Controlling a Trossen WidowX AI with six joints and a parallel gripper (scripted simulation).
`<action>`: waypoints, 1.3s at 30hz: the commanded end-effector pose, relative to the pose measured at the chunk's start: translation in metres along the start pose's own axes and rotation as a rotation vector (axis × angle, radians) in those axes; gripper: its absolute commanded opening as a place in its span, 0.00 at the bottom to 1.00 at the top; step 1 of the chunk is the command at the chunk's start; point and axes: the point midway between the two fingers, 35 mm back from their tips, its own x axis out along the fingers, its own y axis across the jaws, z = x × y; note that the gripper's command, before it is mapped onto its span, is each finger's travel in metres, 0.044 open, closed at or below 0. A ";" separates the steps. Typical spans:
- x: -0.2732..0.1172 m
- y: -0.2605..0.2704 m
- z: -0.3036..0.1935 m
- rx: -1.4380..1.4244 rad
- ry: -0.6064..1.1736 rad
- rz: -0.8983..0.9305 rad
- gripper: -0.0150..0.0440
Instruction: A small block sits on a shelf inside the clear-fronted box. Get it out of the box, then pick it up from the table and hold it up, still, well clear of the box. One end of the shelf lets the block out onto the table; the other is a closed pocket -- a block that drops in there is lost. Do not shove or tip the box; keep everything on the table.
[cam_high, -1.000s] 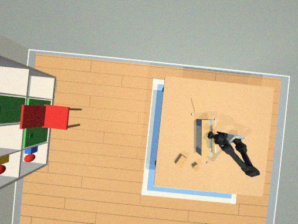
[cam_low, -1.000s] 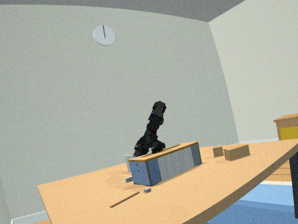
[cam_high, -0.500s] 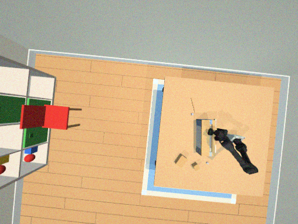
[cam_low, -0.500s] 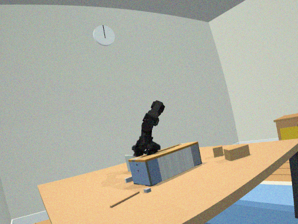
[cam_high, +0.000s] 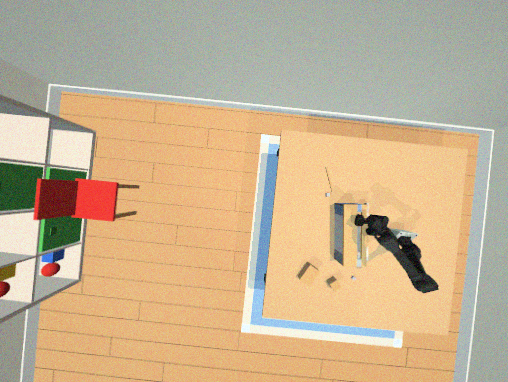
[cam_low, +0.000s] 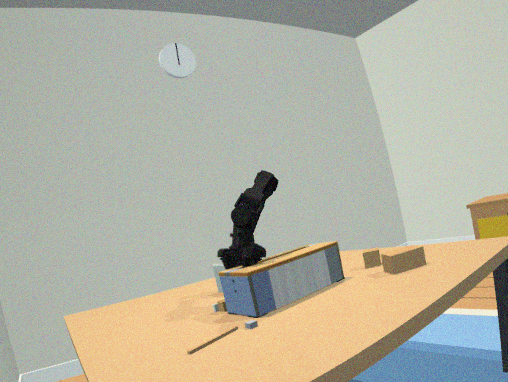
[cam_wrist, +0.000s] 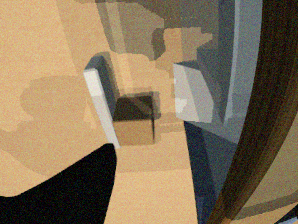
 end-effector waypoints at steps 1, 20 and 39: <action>-0.021 -0.003 -0.010 -0.003 0.010 -0.007 0.93; -0.056 0.007 -0.033 0.923 -0.094 -0.036 0.74; -0.053 0.025 -0.055 2.784 -0.362 0.247 0.74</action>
